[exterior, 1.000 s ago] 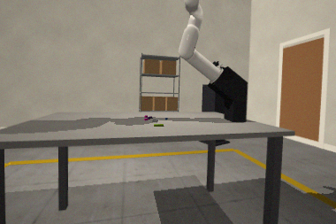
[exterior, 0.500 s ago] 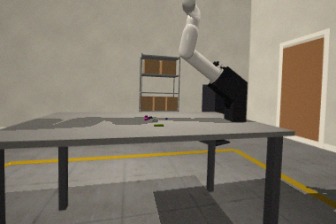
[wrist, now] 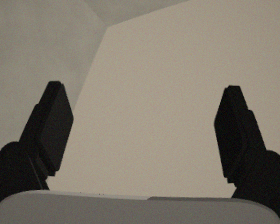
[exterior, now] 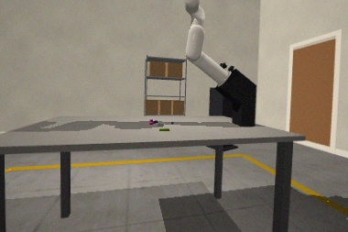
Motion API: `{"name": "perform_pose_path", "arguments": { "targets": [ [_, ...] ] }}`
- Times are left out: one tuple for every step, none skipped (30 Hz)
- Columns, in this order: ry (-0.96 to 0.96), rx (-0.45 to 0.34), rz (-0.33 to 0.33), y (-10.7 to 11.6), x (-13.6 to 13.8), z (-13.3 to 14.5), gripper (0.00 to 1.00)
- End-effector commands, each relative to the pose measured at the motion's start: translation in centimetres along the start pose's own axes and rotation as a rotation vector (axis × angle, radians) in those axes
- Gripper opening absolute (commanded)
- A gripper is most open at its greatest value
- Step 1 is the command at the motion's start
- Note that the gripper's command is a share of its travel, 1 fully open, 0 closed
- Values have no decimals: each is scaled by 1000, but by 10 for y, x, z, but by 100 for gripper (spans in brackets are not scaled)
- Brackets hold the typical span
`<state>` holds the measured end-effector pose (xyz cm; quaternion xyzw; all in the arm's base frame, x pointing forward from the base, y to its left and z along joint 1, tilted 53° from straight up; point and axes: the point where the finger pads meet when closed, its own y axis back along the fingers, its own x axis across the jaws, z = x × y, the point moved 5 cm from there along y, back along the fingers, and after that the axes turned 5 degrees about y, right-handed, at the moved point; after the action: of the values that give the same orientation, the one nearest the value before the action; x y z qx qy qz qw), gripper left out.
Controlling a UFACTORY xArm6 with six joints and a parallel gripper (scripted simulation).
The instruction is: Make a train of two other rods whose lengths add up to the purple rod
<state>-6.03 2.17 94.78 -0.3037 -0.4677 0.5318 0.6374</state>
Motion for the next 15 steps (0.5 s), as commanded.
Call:
{"name": "perform_pose_path", "arguments": {
  "targets": [
    [14,55,-16,-15,-17,-33,100],
    [17,68,-20,-18,-22,-41,100],
    [20,81,-24,-20,-26,-49,100],
    [23,94,-28,-23,-29,-56,100],
    [25,106,-32,-25,-33,-64,100],
    [28,118,-36,-27,-37,-71,100],
    [31,131,-39,-29,-41,-79,100],
    [34,143,-43,-31,-45,-87,100],
    [37,156,-47,-32,-48,-95,100],
    [39,168,-50,-34,-52,-102,100],
    [39,168,-50,-34,-52,-102,100],
    [39,168,-50,-34,-52,-102,100],
    [47,205,-60,-37,-63,-125,100],
    [50,215,-63,-38,-66,-132,100],
    [52,224,-65,-39,-68,-137,100]
  ]
}}
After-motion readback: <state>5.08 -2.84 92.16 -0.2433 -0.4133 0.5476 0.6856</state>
